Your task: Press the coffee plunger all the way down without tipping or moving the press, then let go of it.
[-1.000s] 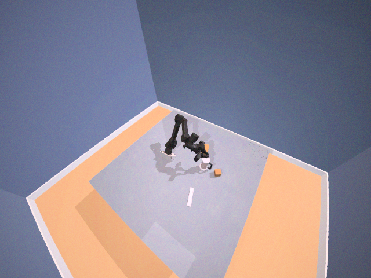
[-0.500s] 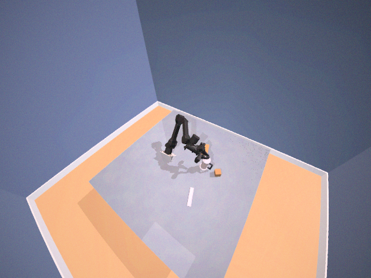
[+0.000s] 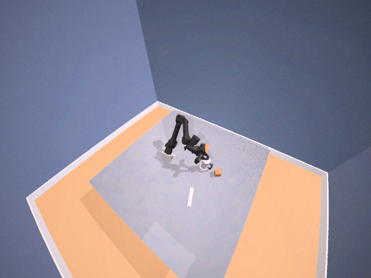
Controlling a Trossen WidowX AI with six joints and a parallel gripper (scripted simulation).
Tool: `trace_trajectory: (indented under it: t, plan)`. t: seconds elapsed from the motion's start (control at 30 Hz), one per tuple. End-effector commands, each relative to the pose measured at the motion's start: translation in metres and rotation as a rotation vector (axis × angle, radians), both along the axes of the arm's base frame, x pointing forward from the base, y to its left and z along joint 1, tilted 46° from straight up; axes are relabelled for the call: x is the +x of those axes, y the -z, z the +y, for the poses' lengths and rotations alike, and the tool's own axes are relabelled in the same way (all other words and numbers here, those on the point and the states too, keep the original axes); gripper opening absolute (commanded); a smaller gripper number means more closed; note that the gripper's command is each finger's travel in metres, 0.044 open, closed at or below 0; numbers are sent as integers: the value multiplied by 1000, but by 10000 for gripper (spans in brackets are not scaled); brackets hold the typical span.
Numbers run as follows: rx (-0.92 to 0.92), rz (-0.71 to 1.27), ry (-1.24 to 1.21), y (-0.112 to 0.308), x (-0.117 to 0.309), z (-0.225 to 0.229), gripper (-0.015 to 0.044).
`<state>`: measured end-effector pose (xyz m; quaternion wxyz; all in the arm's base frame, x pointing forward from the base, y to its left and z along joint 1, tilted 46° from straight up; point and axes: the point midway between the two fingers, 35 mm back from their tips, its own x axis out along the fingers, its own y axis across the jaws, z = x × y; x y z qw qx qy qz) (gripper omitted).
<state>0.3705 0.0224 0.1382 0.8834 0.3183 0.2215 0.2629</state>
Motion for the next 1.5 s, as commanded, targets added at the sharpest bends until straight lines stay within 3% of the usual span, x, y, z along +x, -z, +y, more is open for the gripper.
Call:
trace_trajectory:
  t: [0.0,1.33,1.47]
  plan:
    - [14,26,-25,7,-2,6,114]
    - [10,16,-15,5,1,2,114]
    - [10,16,-15,5,1,2,219]
